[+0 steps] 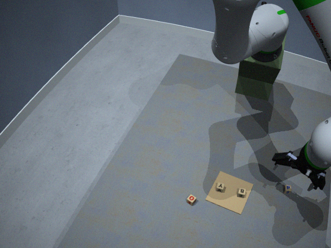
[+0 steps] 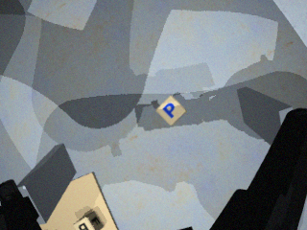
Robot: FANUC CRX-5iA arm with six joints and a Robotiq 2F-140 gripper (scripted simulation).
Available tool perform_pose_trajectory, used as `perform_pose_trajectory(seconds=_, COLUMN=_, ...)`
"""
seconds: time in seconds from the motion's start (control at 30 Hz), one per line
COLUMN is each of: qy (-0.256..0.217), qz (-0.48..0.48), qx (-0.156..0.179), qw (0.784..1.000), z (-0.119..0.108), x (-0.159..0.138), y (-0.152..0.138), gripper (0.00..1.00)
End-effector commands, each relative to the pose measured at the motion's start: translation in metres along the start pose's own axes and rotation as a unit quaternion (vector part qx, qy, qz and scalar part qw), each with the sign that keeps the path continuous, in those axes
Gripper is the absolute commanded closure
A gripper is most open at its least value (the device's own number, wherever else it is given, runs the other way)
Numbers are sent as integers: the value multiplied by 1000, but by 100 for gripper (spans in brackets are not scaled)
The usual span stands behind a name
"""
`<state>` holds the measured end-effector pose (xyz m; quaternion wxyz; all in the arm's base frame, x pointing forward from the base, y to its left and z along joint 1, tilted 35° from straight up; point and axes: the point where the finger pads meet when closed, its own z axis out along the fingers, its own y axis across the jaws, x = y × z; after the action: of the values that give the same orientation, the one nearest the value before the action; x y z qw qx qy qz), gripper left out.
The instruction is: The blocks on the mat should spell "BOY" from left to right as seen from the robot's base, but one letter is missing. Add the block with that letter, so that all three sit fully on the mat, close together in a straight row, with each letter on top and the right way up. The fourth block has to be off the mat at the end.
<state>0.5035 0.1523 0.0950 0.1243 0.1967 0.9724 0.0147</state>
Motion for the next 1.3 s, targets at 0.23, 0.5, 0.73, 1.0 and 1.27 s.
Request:
perform_pose_trajectory(seconds=0.23, qy=6, qz=167, qx=15, qw=986, z=-17, x=-18, y=-13, gripper=0)
perform_pose_trajectory(seconds=0.5, qy=10, qz=271, qx=24, qw=962, z=-28, x=-29, y=-22, gripper=0)
perform_pose_trajectory(seconds=0.73, qy=13, qz=364, qx=33, qw=931, z=-39, x=-38, y=-31, gripper=0)
perform_pose_trajectory(seconds=1.0, qy=14, qz=465, qx=43, qw=884, z=-51, x=-48, y=-41, gripper=0)
perform_pose_trajectory(seconds=1.27, qy=15, qz=556, qx=53, qw=829, z=-64, x=-56, y=-51, gripper=0)
